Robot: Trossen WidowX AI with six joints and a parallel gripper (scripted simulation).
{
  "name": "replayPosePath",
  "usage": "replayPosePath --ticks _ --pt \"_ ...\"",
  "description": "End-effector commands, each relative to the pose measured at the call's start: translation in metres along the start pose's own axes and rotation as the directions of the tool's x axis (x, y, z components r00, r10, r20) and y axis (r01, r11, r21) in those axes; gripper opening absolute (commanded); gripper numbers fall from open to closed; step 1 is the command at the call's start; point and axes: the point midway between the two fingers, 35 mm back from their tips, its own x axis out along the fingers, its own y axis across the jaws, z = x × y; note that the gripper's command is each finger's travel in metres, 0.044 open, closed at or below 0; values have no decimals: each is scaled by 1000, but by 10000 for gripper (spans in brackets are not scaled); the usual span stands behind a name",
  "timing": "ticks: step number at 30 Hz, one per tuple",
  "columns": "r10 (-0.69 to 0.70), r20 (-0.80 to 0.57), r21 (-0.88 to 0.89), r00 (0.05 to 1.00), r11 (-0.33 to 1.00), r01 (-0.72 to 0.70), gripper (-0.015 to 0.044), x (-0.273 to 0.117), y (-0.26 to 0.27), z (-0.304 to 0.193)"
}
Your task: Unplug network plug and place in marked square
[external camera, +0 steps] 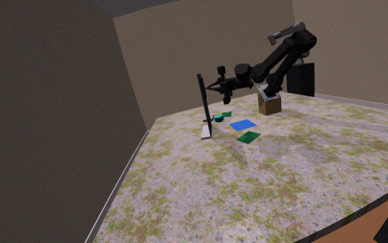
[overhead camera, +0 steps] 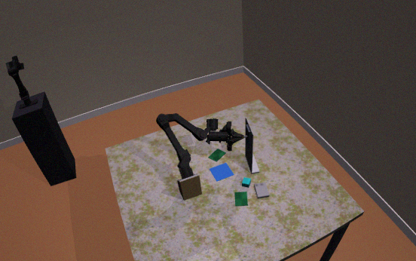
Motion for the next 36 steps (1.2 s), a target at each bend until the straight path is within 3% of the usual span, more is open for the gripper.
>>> replayPosePath --ticks 1,36 --pt "-1 -1 0 1000 1000 1 0 -2 0 -1" --pt "-1 -2 0 1000 1000 1 0 -18 0 -4"
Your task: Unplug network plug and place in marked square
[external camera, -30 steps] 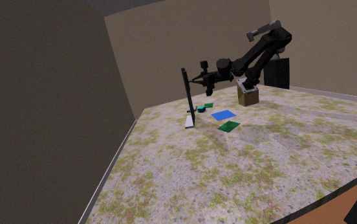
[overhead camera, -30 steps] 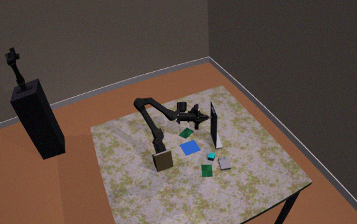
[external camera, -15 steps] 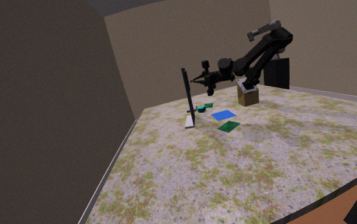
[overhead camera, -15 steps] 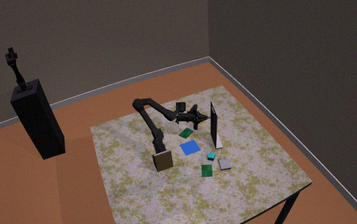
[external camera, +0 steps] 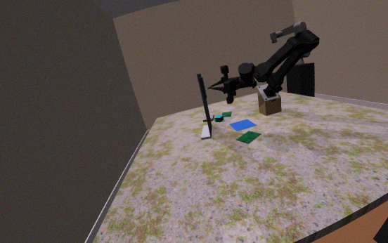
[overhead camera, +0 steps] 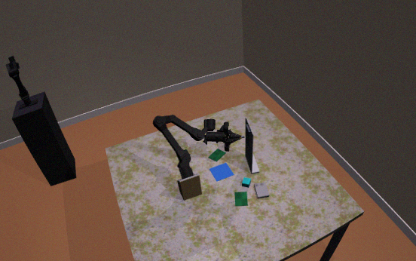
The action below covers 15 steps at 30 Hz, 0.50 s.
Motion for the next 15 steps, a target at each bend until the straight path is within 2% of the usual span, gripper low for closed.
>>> replayPosePath --ticks 1,15 --pt "-5 -3 6 1000 1000 5 0 -2 -1 -1" --pt "-4 -3 6 1000 1000 4 0 -8 -1 -2"
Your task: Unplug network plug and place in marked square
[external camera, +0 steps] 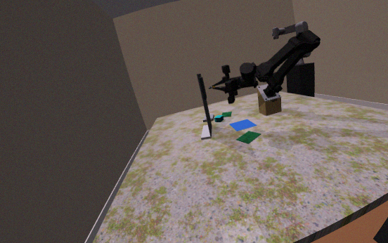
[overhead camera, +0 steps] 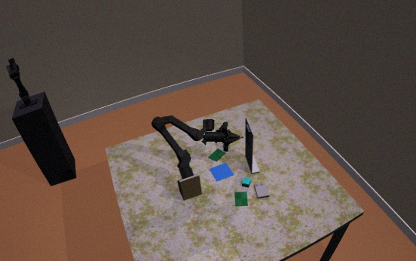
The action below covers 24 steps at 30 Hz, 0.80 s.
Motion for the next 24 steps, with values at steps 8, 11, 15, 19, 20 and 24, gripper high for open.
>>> replayPosePath --ticks 8,11,15,19,20,24 --pt "-4 -3 6 1000 1000 4 0 -5 -1 -1" --pt "-4 -3 6 1000 1000 4 0 -6 -1 -2" --pt "-4 -3 6 1000 1000 4 0 -8 -1 -2" --pt "-4 -3 6 1000 1000 4 0 -10 -1 -2" --pt "-4 -3 6 1000 1000 4 0 -10 -1 -2" --pt "-4 -3 6 1000 1000 4 0 -12 -1 -3"
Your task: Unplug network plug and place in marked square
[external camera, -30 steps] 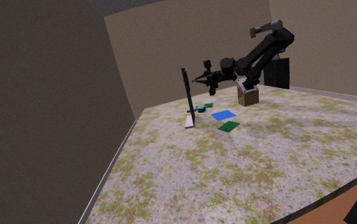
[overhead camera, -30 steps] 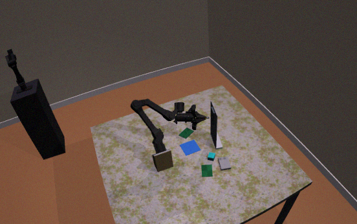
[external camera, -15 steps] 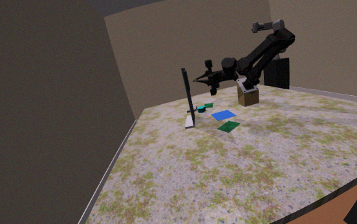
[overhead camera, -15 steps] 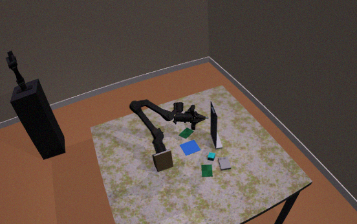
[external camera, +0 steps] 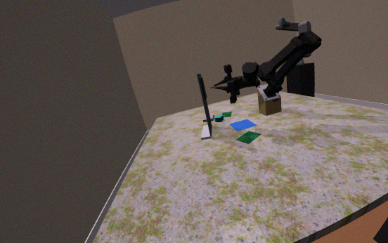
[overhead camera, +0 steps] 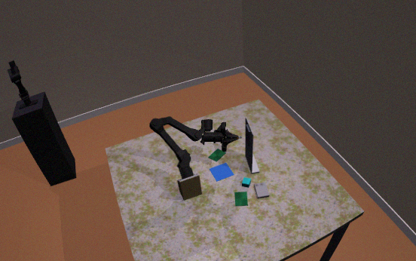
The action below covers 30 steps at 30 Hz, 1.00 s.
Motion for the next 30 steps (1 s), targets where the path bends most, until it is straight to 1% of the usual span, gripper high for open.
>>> replayPosePath --ticks 1,30 --pt "-5 -3 6 1000 1000 5 0 -2 -1 -1" --pt "-4 -3 6 1000 1000 4 0 -13 -1 -3"
